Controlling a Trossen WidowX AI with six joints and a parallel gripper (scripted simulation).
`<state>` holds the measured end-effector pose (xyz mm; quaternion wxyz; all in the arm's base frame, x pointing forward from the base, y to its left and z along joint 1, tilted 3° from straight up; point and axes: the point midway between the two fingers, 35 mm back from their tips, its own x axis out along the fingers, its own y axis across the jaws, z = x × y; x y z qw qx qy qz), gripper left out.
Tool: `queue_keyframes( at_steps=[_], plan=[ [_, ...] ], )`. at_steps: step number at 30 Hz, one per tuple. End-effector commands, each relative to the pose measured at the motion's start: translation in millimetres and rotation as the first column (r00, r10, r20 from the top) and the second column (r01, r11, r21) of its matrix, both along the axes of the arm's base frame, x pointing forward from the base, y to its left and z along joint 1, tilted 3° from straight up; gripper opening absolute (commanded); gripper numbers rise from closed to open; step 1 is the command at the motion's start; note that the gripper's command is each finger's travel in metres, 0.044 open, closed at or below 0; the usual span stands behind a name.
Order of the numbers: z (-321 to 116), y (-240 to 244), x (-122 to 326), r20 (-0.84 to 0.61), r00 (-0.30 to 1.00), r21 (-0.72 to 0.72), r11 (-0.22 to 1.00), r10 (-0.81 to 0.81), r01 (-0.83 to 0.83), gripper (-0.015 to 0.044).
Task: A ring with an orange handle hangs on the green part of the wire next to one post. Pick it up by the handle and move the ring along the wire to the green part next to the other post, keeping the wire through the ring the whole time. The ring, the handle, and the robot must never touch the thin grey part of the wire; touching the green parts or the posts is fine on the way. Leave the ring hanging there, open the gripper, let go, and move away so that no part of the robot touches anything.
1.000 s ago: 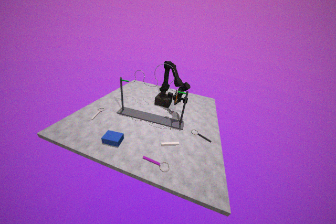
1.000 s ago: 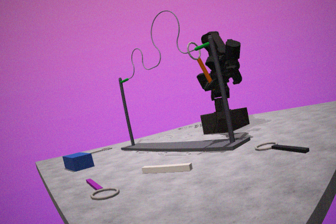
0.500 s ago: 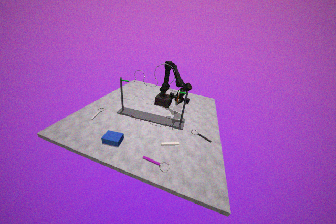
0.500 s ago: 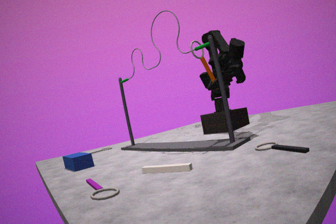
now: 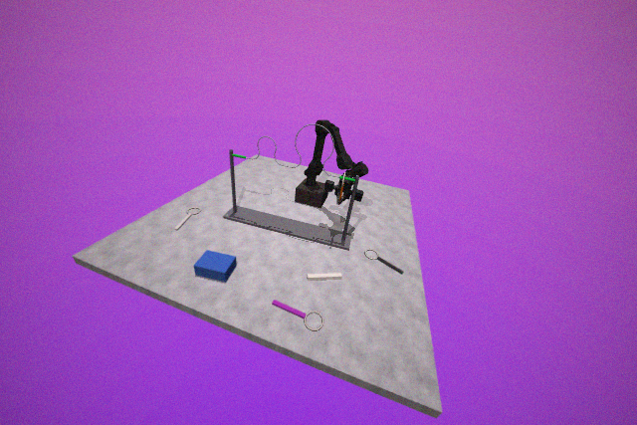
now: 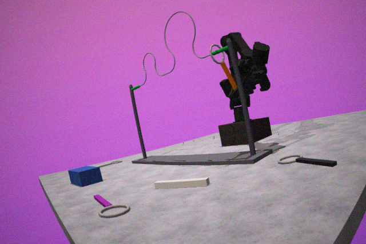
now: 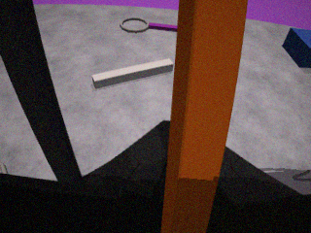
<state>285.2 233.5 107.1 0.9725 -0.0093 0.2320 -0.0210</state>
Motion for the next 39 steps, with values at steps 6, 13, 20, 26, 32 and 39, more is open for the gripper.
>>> queue_keyframes(
  at_steps=[6, 13, 20, 26, 32, 39],
  plan=[
    [-14.6, -0.1, -0.9, 0.002, 1.000, 0.002, 1.000, -0.005, 0.005, -0.0150],
    [-14.8, -0.1, -0.9, 0.002, 1.000, 0.002, 1.000, -0.005, 0.005, -0.0150],
    [-14.8, -0.1, -0.9, 0.002, 1.000, 0.002, 1.000, -0.005, 0.005, -0.0150],
    [-14.8, -0.1, -0.9, 0.002, 1.000, 0.002, 1.000, -0.005, 0.005, -0.0150],
    [-14.3, 0.7, -0.7, 0.001, 1.000, 0.000, 1.000, -0.001, 0.001, -0.0097],
    [-14.3, 0.7, -0.7, 0.001, 1.000, 0.000, 1.000, -0.001, 0.001, 0.0086]
  ],
)
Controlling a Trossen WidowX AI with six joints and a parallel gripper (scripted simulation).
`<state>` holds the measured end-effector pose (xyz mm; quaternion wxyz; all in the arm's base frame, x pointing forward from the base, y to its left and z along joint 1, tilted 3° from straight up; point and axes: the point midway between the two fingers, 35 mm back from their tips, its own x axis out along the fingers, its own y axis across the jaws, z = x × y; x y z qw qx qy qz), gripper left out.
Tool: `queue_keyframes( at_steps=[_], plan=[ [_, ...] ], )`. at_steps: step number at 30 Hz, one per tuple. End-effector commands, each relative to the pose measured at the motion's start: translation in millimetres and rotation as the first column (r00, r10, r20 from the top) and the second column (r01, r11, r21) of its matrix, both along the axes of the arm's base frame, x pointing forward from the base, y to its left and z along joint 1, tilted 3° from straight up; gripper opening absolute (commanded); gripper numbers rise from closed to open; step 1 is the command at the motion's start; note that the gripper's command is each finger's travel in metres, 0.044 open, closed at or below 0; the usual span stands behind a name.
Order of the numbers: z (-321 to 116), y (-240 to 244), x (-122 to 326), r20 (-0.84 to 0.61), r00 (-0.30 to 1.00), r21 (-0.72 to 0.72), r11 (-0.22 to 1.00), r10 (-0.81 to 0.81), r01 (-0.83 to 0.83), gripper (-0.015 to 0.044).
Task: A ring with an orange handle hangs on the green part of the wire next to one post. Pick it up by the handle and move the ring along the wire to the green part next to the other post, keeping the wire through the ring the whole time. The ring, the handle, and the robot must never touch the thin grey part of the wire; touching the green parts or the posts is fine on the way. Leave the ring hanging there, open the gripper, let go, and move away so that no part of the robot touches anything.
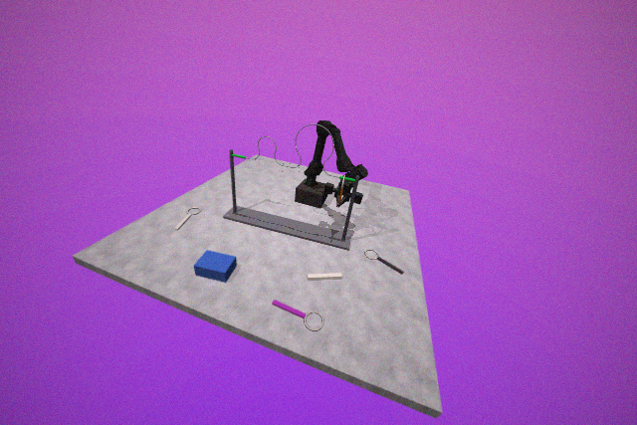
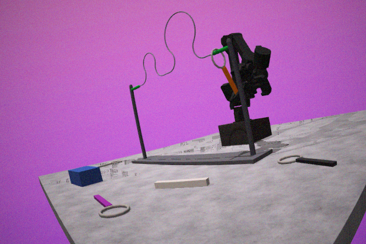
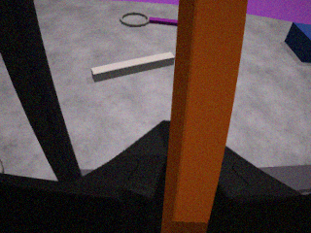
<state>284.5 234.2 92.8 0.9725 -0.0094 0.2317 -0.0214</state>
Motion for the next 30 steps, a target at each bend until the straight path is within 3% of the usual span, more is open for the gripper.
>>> queue_keyframes(
  at_steps=[1, 3, 15, 30],
  plan=[
    [0.0, 0.0, 0.0, 0.000, 1.000, 0.000, 1.000, 0.000, 0.000, 0.0112],
    [0.8, 0.3, -2.0, -0.001, 1.000, 0.000, 1.000, 0.000, 0.000, 0.0160],
    [21.0, 2.0, -44.4, -0.003, 1.000, 0.003, 1.000, -0.004, 0.004, 0.0160],
    [21.4, 1.9, -45.1, -0.003, 1.000, 0.003, 1.000, -0.004, 0.004, 0.0160]
  ],
)
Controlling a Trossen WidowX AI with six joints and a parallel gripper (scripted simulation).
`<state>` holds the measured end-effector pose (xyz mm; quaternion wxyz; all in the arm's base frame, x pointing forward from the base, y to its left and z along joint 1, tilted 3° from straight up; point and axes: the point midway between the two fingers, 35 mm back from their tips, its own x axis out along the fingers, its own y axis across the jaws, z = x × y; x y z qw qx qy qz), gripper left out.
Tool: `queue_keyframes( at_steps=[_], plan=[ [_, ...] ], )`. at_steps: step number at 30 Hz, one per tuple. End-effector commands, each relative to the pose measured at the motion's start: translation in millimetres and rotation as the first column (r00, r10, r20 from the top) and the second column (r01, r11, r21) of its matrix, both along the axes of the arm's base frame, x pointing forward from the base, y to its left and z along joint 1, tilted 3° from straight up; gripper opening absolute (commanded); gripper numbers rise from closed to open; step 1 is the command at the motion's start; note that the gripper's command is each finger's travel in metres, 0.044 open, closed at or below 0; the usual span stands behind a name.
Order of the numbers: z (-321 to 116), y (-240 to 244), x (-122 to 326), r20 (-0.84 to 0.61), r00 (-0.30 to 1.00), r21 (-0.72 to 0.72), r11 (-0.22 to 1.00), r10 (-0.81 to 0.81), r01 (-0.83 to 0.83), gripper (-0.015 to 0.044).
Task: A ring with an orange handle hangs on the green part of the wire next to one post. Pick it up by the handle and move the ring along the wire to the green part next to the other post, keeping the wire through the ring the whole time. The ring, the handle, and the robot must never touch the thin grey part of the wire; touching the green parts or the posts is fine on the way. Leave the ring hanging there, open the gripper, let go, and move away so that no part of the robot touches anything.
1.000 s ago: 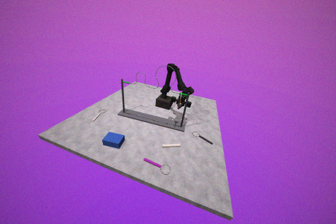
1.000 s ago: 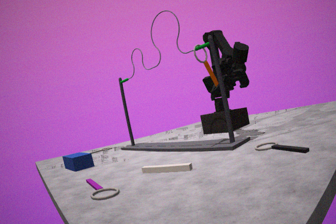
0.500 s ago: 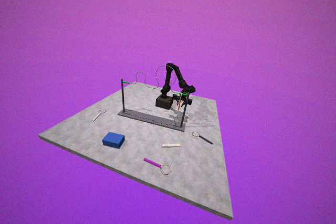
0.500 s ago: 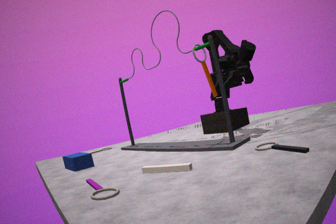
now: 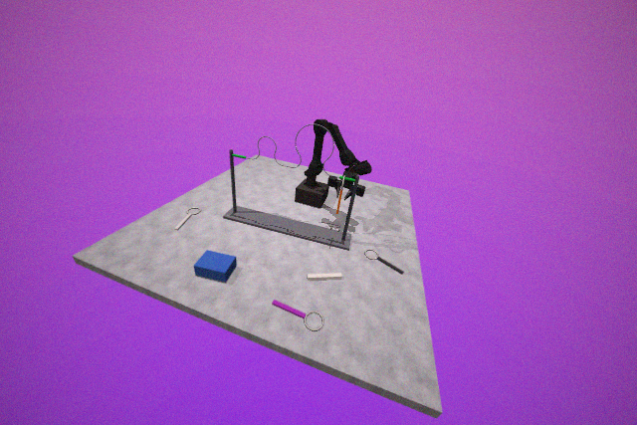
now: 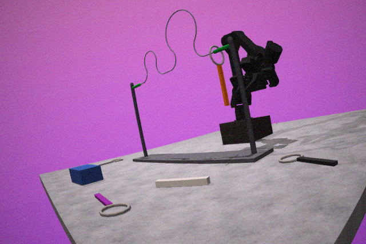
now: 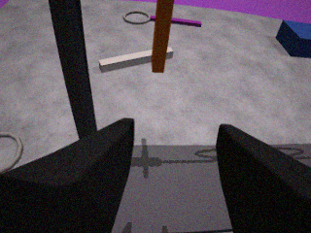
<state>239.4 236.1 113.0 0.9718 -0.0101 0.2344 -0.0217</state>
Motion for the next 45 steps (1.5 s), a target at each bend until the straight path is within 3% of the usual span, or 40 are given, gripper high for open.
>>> queue_keyframes(
  at_steps=[1, 15, 21, 26, 45],
  plan=[
    [1.1, 0.1, 0.0, 0.003, 1.000, 0.004, 1.000, -0.004, 0.004, 0.0160],
    [1.1, 0.1, 0.0, 0.003, 1.000, 0.004, 1.000, -0.004, 0.004, 0.0160],
    [22.6, 1.6, -42.7, 0.000, 1.000, 0.000, 1.000, 0.001, -0.001, 0.0317],
    [23.8, 1.4, -44.5, 0.002, 1.000, 0.001, 1.000, 0.001, -0.001, 0.0440],
    [23.8, 1.4, -44.5, 0.002, 1.000, 0.001, 1.000, 0.001, -0.001, 0.0440]
  ],
)
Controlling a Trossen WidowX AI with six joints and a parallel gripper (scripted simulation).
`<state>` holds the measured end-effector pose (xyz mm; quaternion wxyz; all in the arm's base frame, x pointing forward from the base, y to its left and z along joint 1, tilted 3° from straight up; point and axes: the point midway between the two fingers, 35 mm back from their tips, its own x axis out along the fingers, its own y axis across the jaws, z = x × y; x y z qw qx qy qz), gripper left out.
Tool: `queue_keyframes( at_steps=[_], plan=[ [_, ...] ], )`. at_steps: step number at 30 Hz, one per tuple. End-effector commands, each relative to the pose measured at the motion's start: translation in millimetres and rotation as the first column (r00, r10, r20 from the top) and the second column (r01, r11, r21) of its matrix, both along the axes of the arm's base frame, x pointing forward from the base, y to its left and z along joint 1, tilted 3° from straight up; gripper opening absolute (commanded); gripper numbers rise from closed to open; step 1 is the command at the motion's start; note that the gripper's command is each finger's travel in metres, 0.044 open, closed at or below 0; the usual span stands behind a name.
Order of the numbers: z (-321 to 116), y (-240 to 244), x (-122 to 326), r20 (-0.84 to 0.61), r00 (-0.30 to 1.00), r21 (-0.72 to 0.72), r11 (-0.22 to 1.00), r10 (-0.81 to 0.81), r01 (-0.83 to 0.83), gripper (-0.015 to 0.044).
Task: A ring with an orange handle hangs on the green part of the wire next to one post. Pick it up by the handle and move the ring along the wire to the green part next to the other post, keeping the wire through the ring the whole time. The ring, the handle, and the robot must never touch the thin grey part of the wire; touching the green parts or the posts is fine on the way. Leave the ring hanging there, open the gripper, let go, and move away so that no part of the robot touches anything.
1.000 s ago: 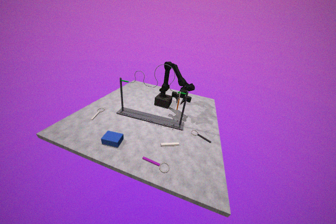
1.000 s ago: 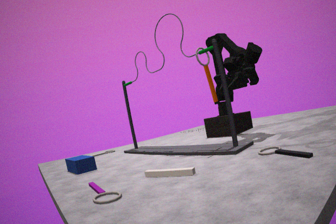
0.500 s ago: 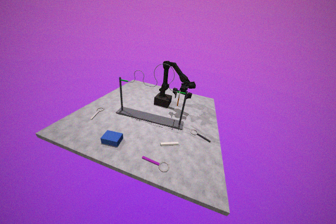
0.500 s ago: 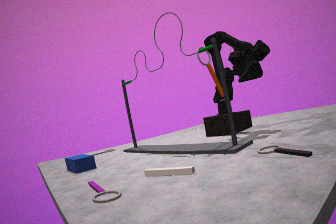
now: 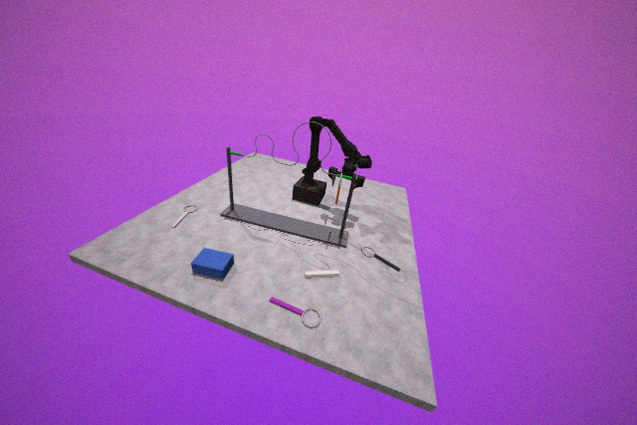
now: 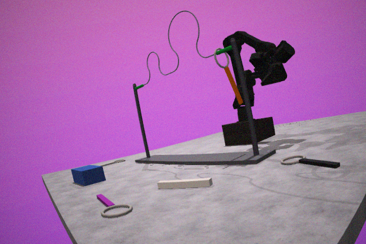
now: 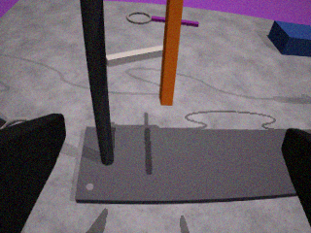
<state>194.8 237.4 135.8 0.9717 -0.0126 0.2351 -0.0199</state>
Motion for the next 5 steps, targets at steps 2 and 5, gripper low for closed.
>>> queue_keyframes(
  at_steps=[2, 5],
  plan=[
    [1.1, 0.1, 0.1, 0.003, 1.000, 0.005, 1.000, -0.003, 0.003, 0.0440],
    [1.1, 0.1, 0.1, 0.003, 1.000, 0.005, 1.000, -0.003, 0.003, 0.0440]
  ],
)
